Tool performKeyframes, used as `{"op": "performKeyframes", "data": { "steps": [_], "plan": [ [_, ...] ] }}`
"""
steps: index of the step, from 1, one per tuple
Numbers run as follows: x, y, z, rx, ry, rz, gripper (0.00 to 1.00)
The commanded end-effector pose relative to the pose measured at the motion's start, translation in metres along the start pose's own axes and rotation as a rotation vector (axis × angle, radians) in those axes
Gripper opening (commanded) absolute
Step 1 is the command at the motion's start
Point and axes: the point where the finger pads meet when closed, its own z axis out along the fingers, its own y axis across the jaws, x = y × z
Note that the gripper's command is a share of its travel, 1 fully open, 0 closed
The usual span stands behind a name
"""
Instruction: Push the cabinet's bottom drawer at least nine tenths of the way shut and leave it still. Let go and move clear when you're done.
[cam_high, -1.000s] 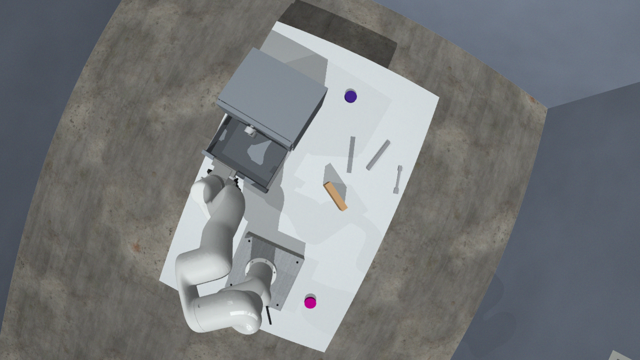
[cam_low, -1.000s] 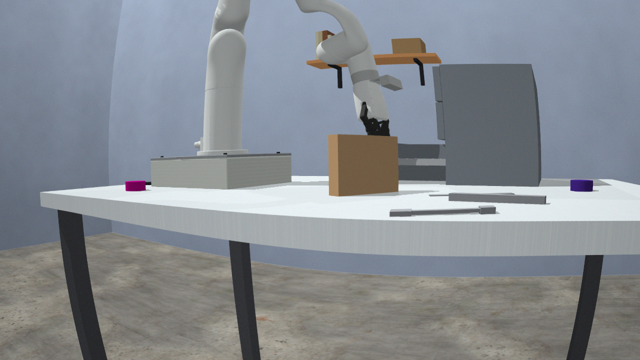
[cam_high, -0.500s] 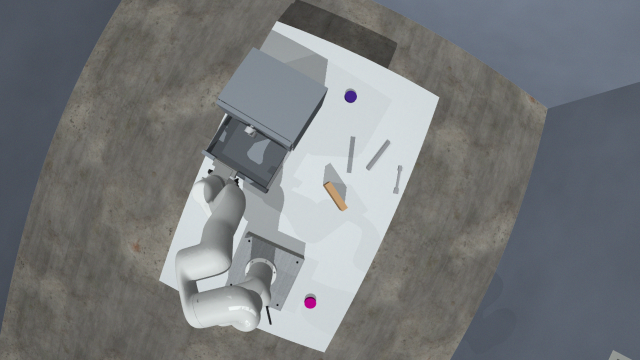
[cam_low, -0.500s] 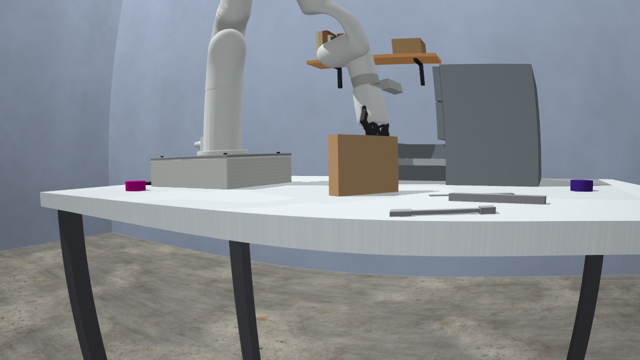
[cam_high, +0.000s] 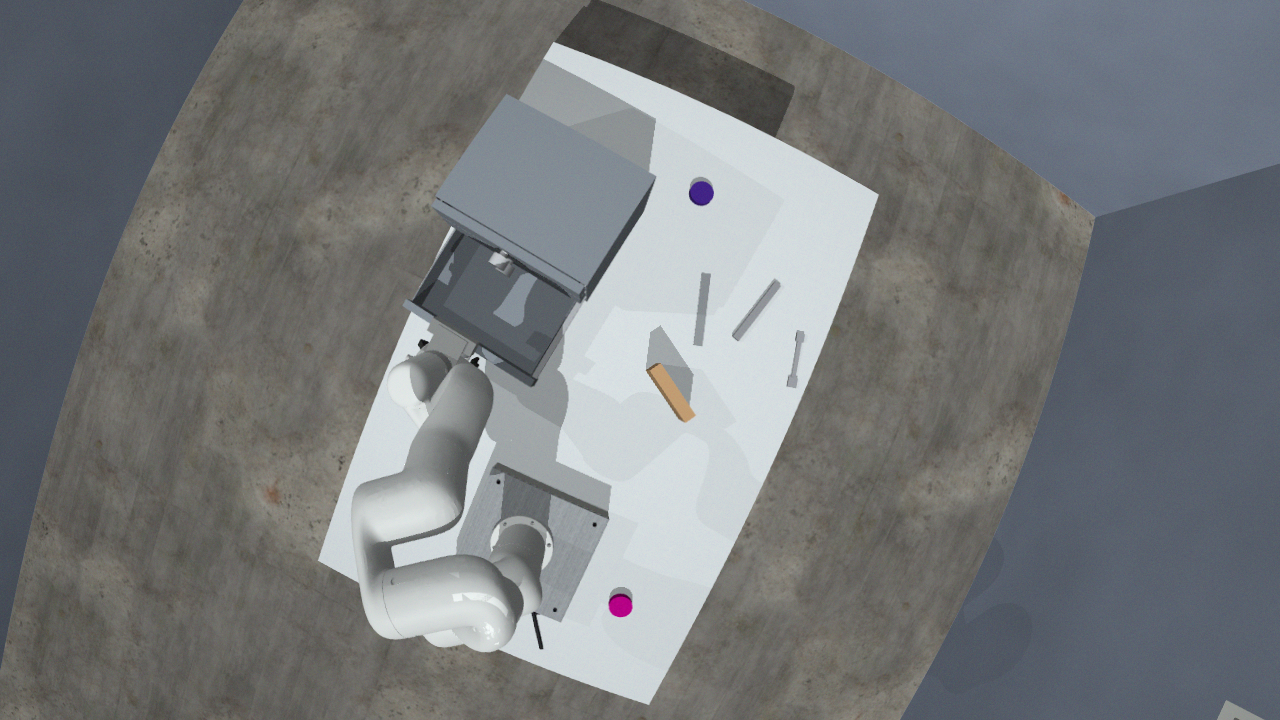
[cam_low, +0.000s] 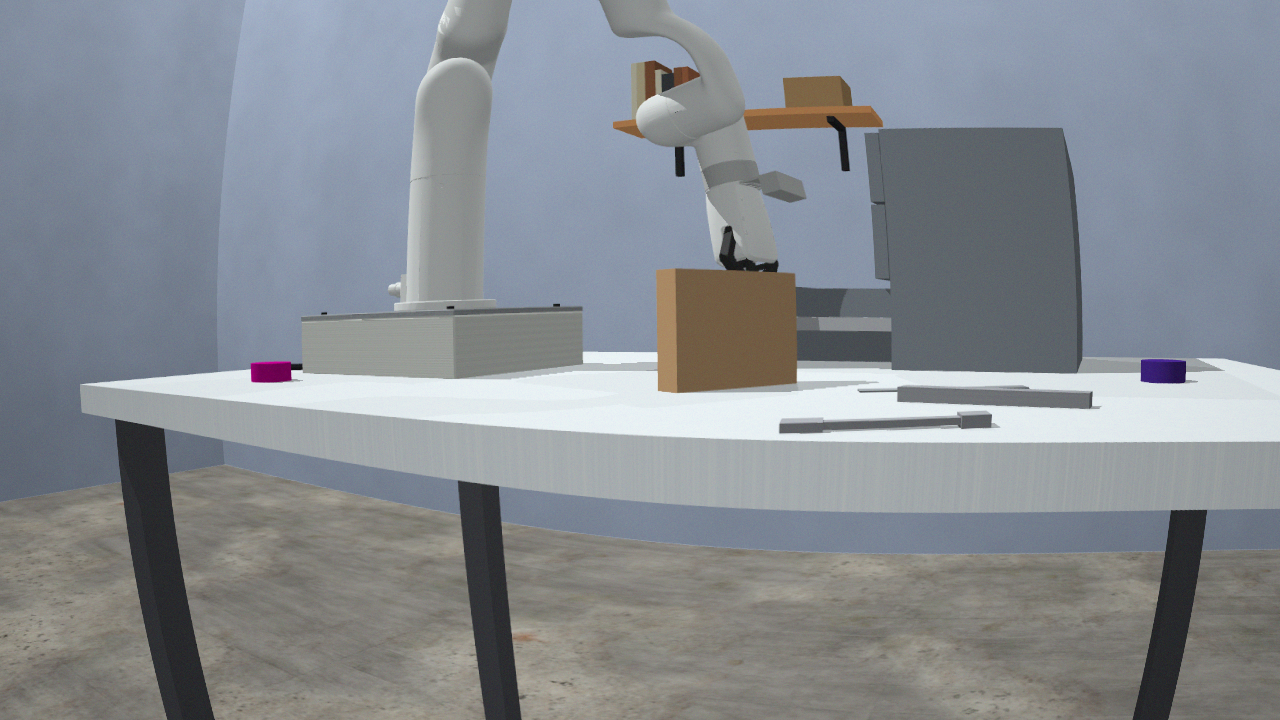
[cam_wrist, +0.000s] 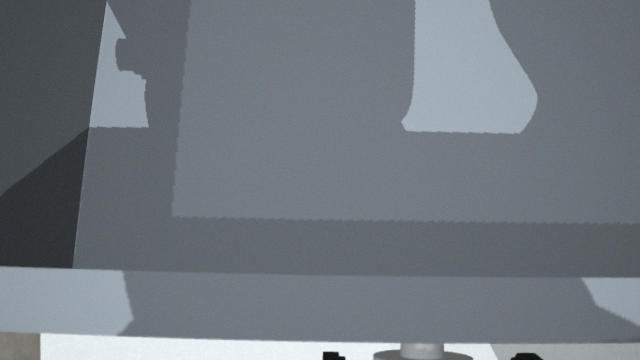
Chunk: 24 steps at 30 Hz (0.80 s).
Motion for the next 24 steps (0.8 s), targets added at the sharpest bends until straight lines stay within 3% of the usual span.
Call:
{"op": "performKeyframes", "data": {
  "steps": [1,24],
  "plan": [
    [0.0,-0.001,0.006,0.003,0.004,0.001,0.6],
    [-0.003,-0.001,0.018,0.003,0.004,0.001,0.6]
  ]
}}
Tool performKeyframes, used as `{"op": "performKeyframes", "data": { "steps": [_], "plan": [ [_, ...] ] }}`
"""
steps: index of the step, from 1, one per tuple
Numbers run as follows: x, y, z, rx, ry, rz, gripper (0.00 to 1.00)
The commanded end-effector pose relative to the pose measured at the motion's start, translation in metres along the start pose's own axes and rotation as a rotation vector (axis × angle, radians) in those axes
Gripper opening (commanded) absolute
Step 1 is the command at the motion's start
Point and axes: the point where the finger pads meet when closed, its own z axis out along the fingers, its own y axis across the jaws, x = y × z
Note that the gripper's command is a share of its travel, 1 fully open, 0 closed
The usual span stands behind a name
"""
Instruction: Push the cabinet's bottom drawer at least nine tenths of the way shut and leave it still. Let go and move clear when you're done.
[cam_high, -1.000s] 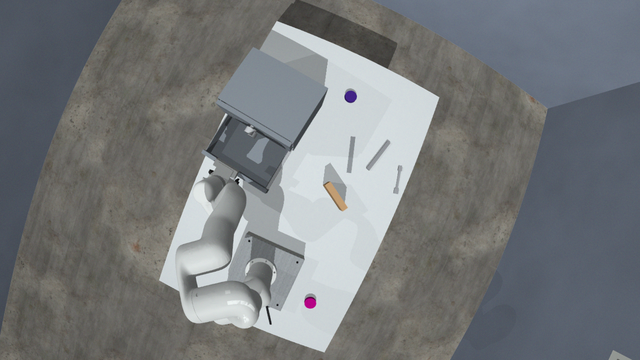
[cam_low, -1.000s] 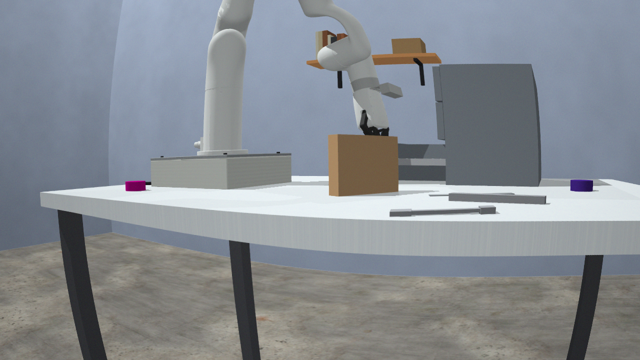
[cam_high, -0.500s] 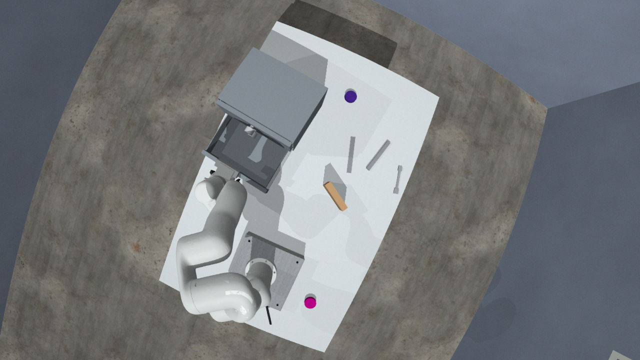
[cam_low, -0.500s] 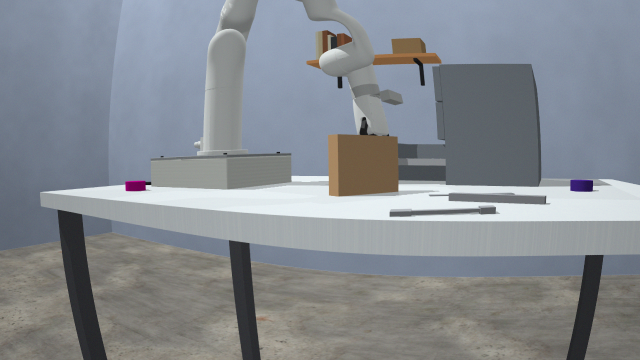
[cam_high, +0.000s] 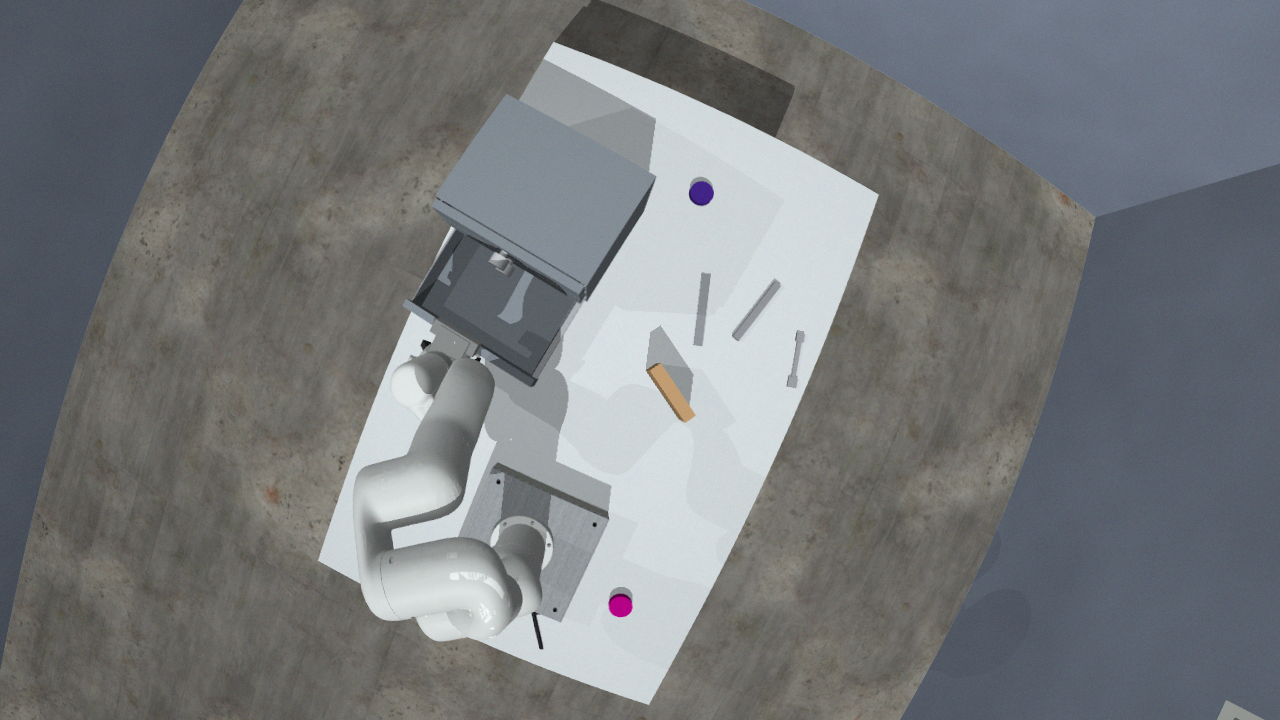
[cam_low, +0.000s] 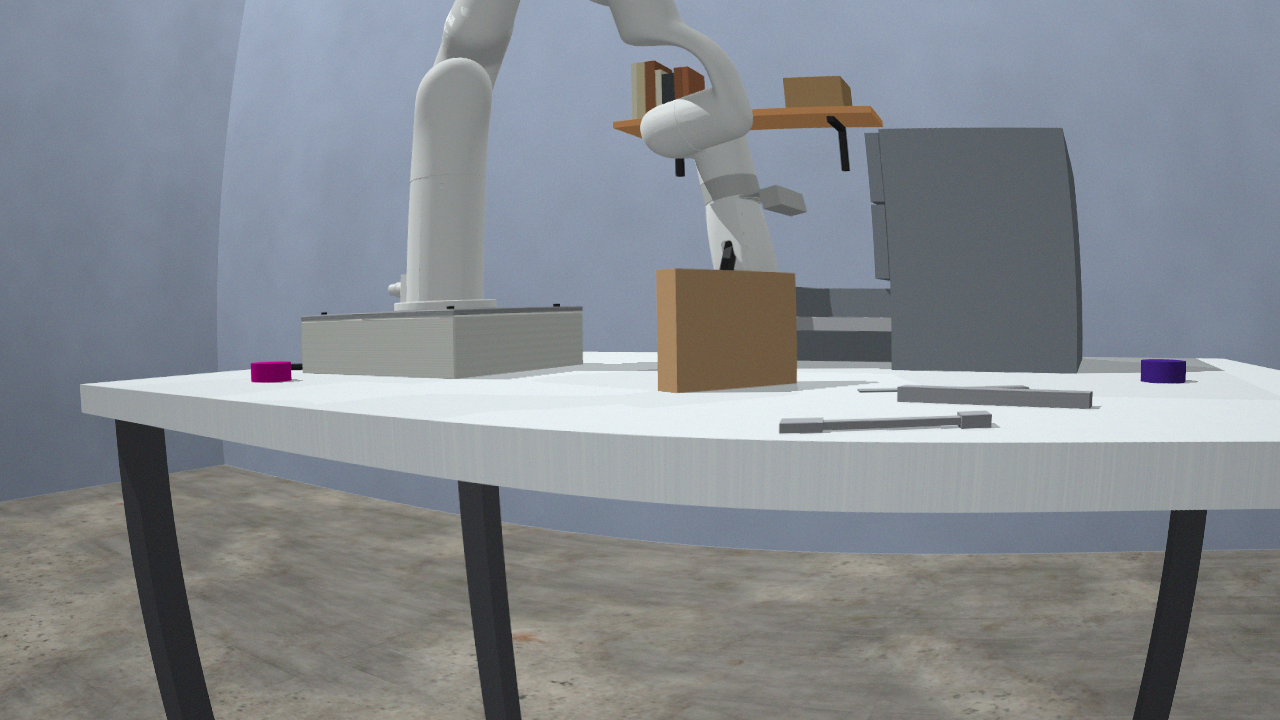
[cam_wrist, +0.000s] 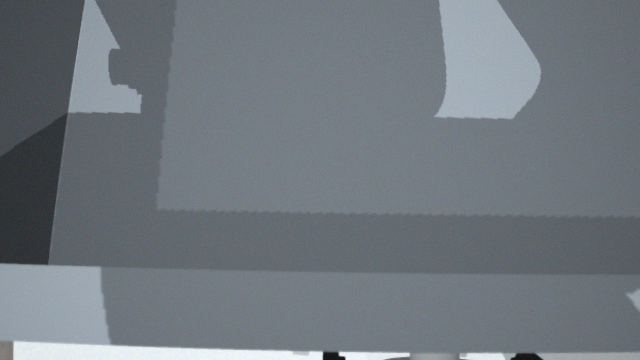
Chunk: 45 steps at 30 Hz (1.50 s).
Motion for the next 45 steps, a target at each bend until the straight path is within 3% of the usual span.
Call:
{"op": "performKeyframes", "data": {
  "steps": [1,14,15,45],
  "plan": [
    [0.001,-0.0011,-0.0003,0.003,0.003,0.001,0.6],
    [0.001,-0.0011,-0.0002,0.003,0.003,0.001,0.6],
    [0.001,-0.0011,-0.0002,0.003,0.003,0.001,0.0],
    [0.001,-0.0011,-0.0002,0.003,0.003,0.001,0.0]
  ]
}}
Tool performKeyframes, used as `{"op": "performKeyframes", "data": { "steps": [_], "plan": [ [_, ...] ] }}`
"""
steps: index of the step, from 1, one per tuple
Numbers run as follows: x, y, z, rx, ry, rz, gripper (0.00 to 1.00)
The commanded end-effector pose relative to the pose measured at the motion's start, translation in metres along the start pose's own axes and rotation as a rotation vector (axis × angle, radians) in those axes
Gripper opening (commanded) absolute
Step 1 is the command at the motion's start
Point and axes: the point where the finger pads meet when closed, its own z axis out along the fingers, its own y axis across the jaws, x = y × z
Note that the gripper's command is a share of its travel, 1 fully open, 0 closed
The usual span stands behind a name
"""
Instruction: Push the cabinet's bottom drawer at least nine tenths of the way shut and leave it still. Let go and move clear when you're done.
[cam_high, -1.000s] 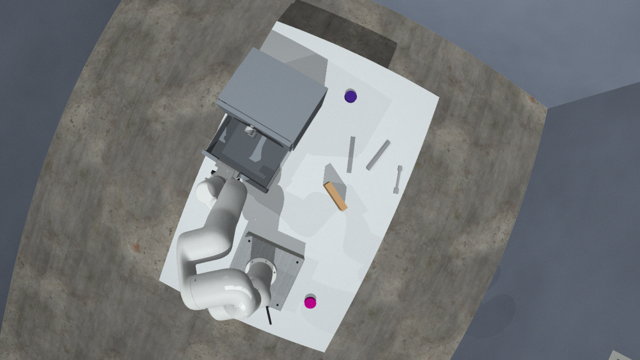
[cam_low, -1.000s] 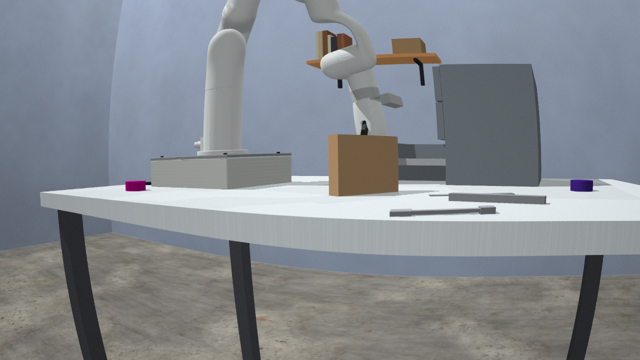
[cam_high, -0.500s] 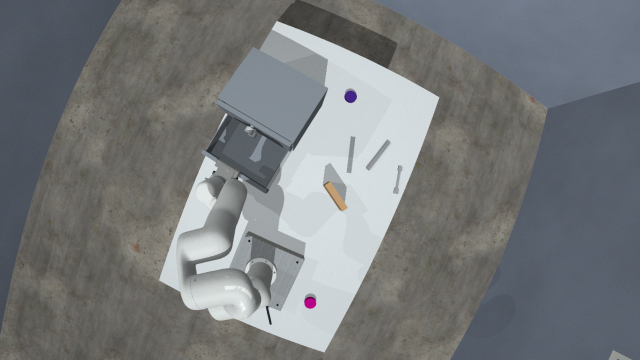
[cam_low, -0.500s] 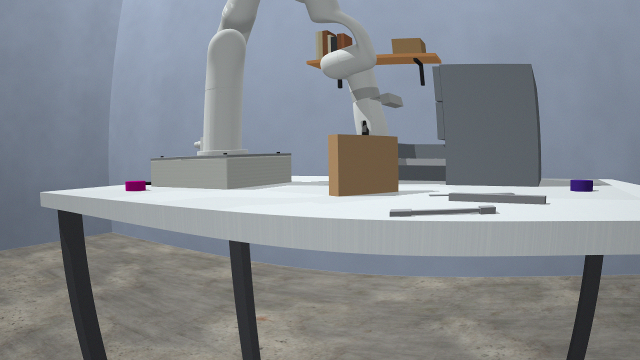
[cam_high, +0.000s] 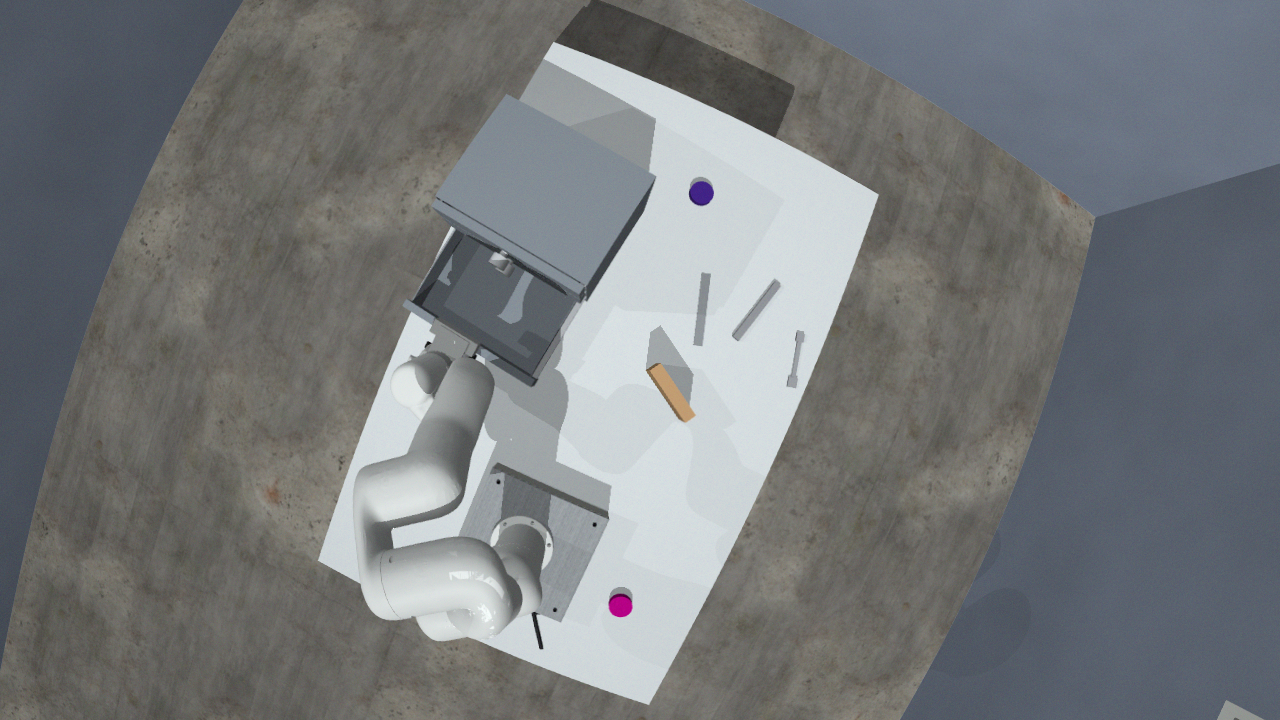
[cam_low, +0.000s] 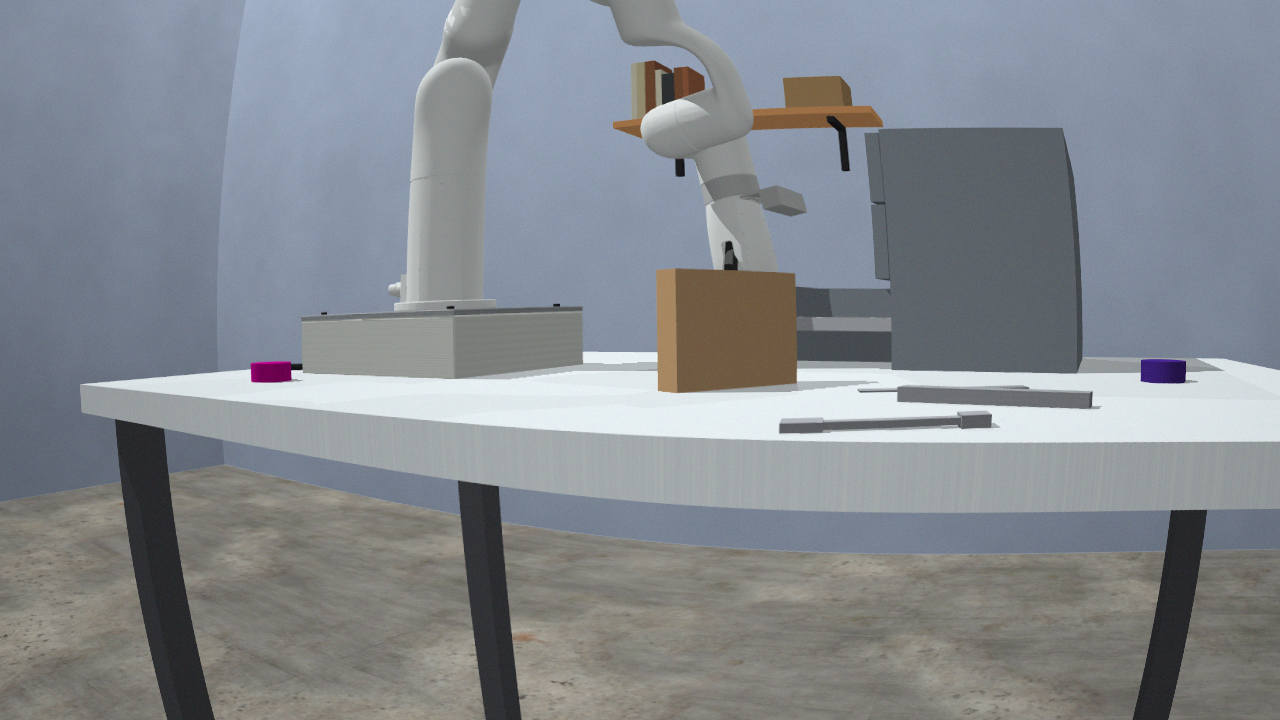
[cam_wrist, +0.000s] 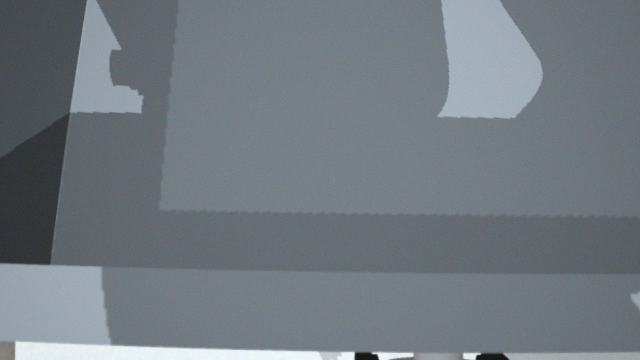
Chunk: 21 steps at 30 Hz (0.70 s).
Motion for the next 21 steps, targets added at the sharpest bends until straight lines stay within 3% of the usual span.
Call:
{"op": "performKeyframes", "data": {
  "steps": [1,21],
  "plan": [
    [0.001,-0.0004,-0.0006,0.001,0.002,0.001,0.0],
    [0.0073,-0.0004,0.0008,0.001,0.002,0.001,0.0]
  ]
}}
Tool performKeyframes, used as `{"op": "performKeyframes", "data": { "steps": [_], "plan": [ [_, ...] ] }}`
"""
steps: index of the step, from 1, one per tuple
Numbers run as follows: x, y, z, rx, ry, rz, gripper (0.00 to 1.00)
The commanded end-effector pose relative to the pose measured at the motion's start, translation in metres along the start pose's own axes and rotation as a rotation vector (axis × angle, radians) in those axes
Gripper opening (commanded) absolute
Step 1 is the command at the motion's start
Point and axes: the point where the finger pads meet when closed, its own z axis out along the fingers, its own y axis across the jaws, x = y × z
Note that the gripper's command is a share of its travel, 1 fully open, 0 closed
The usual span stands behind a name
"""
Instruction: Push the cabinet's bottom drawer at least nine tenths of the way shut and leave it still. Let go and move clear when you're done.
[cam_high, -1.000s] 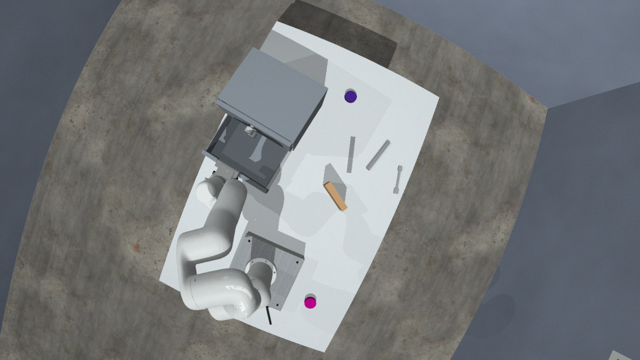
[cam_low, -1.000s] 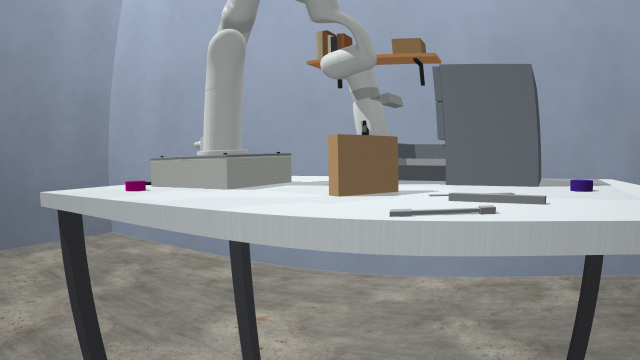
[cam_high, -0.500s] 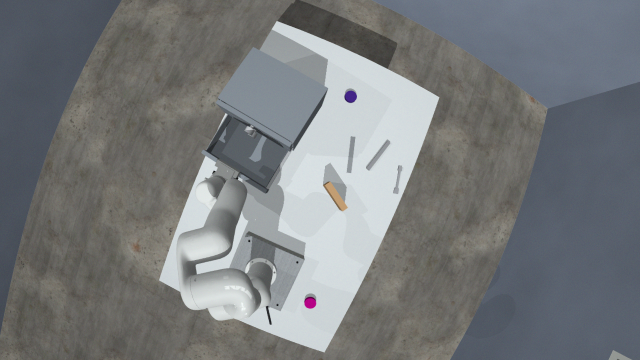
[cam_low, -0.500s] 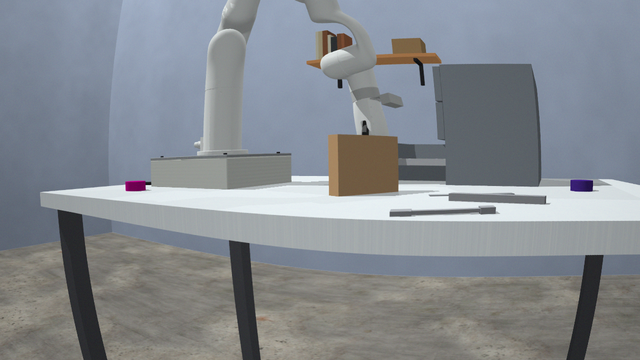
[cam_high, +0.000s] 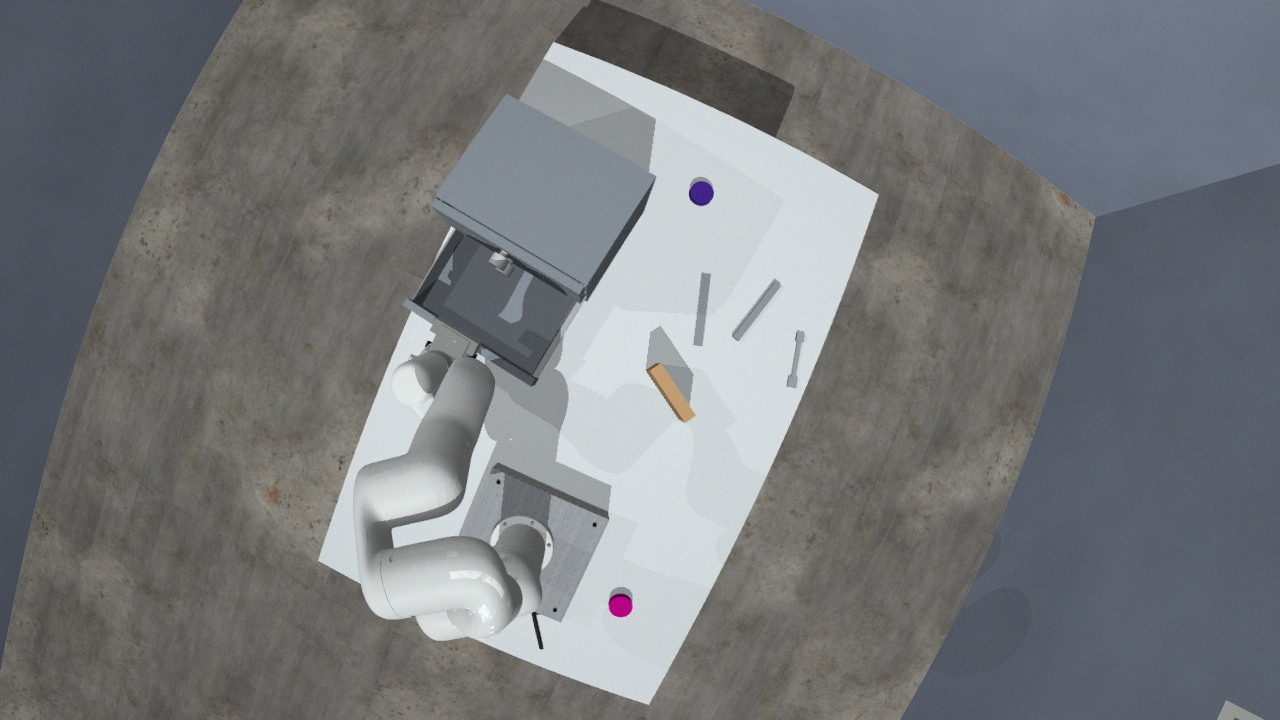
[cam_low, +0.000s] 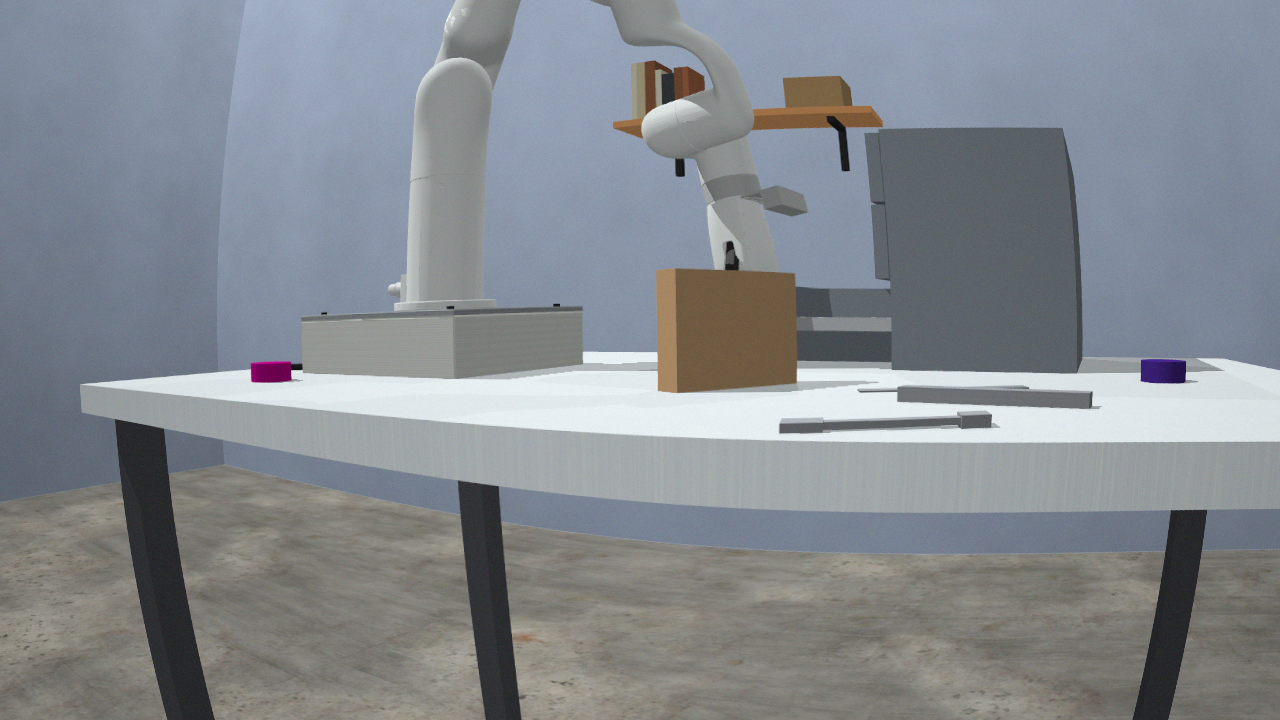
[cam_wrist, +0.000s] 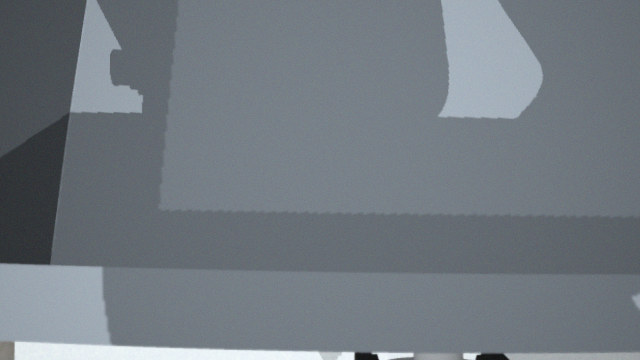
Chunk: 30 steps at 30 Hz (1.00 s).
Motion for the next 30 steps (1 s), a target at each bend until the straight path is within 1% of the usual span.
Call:
{"op": "performKeyframes", "data": {
  "steps": [1,4,13,17,30],
  "plan": [
    [0.008,0.0,0.001,0.001,0.002,0.002,0.0],
    [0.011,0.0,0.002,0.001,0.002,0.002,0.0],
    [0.045,0.0,0.009,0.001,0.002,0.002,0.0],
    [0.055,0.0,0.011,0.001,0.002,0.002,0.0],
    [0.059,0.0,0.012,0.001,0.004,0.002,0.0]
  ]
}}
